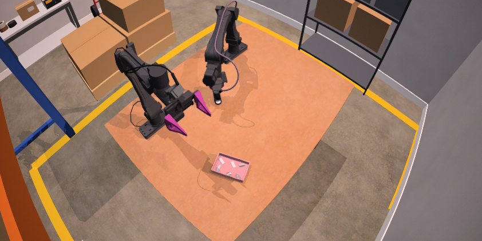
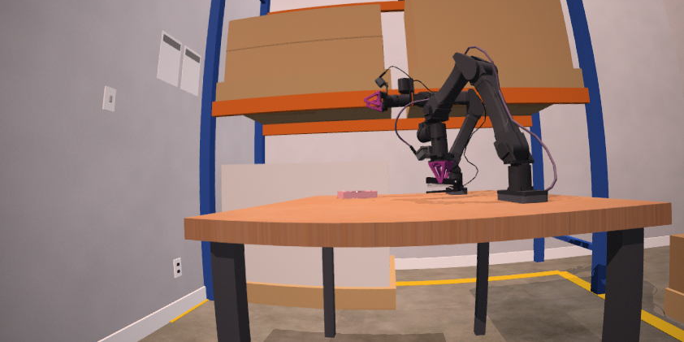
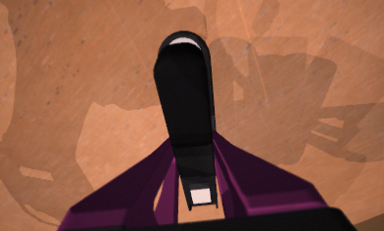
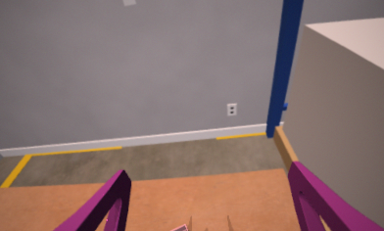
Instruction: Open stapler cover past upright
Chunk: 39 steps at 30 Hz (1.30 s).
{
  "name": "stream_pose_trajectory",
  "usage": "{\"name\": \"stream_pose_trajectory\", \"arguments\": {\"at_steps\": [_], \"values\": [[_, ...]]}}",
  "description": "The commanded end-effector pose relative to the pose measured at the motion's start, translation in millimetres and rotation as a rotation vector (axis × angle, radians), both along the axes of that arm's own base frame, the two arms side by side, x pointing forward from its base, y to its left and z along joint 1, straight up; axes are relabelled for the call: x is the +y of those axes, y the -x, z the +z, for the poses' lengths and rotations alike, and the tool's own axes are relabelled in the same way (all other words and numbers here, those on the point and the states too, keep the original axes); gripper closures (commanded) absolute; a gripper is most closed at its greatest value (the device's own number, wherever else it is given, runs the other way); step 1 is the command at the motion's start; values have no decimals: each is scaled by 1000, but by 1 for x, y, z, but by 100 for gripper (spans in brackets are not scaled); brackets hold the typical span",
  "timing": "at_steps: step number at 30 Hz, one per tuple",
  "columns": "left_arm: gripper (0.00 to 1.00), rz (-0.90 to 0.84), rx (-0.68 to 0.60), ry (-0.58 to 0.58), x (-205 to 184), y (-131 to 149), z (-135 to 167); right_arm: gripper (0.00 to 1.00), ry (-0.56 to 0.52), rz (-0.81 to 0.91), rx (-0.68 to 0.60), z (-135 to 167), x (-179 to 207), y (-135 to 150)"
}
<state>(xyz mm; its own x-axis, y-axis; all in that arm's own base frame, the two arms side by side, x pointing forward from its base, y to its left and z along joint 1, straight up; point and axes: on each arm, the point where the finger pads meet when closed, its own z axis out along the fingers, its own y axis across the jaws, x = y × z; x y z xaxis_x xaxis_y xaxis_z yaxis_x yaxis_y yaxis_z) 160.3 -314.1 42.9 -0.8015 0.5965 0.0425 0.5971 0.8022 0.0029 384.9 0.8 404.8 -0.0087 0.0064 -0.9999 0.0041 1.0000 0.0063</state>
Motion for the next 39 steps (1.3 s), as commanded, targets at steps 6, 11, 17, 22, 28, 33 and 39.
{"name": "stream_pose_trajectory", "arguments": {"at_steps": [6, 11, 17, 22, 28, 33, 39], "values": [[83, -445, -24, 48, -14, -3, 17, 0, 6, 4, -24, 8, 0, 5], [83, -649, -25, 47, -11, -2, 17, 0, 6, 4, -24, 8, 0, 5], [83, -837, -26, 50, -11, -2, 17, 0, 6, 4, -24, 8, 0, 5], [83, -1054, -28, 51, -12, -1, 17, 0, 6, 4, -24, 8, 0, 5], [83, -1294, -29, 52, -12, -1, 17, 0, 6, 4, -24, 8, 0, 5], [83, -1417, -40, 56, -14, -3, 17, 0, 6, 4, -24, 8, 0, 5], [83, -1688, -46, 56, -14, -3, 17, 0, 6, 4, -24, 8, 0, 5]]}}
